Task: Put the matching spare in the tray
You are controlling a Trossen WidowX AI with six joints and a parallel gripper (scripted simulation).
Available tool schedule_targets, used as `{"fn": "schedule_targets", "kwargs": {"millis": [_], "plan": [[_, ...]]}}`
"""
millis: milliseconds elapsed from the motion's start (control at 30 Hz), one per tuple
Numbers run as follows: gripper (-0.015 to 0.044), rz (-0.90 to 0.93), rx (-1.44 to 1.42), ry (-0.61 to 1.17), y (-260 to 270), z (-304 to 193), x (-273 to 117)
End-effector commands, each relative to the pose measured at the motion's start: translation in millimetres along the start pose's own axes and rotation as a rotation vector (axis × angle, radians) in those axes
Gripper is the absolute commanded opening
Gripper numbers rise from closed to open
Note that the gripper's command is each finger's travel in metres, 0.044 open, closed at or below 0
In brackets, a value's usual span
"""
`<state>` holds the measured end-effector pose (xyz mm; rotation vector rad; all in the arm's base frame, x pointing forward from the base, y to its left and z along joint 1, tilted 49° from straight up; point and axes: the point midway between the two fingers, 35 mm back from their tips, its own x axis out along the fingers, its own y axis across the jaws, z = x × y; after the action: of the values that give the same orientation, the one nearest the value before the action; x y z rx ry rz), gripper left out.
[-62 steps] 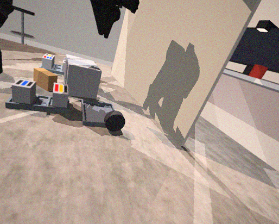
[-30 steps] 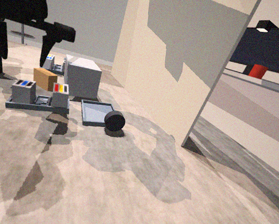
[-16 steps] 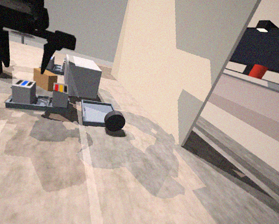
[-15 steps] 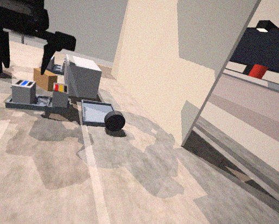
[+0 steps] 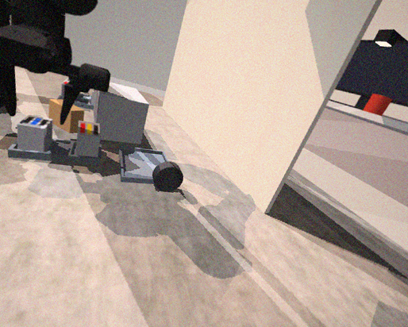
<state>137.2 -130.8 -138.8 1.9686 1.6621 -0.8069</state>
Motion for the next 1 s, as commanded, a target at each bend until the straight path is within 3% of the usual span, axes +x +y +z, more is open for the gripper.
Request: {"fn": "schedule_targets", "kwargs": {"millis": [0,900,967], "plan": [[0.03,-0.001,0.009,0.009,-1,-1,8],[0.03,-0.001,0.008,0.012,-3,-4,40],[0.0247,-0.003,0.002,0.009,-2,-4,39]]}}
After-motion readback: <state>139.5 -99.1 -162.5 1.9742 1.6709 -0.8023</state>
